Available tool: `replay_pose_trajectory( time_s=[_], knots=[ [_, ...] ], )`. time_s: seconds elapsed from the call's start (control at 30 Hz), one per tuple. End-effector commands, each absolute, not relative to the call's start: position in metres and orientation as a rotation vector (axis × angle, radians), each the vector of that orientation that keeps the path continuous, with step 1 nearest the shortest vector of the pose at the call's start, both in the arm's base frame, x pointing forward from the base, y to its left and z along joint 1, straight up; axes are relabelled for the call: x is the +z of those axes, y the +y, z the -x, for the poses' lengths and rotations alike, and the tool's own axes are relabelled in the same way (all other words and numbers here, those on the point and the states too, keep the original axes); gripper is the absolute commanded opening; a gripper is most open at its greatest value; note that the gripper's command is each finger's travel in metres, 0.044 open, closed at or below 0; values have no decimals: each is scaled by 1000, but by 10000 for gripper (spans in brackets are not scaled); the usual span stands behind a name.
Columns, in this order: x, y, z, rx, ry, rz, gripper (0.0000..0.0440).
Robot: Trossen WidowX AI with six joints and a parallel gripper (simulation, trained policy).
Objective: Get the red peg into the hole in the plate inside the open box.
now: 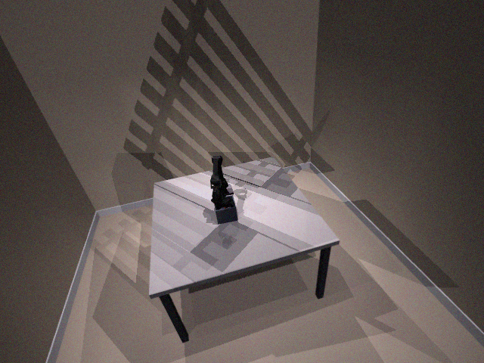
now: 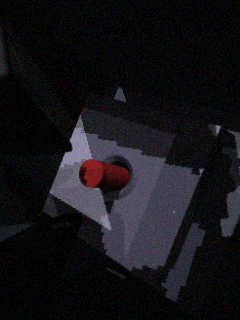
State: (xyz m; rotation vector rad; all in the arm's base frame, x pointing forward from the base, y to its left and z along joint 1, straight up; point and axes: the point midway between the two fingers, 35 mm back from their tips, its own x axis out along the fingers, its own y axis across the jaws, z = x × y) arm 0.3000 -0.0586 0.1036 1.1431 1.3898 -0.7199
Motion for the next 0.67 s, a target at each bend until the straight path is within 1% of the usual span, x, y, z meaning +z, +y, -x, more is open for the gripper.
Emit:
replay_pose_trajectory(
  time_s=[0.0,0.63],
  knots=[
    [82,-67,-307,-694,1433,-1164,156],
    [121,-66,-343,-500,1361,-1274,158]
  ],
)
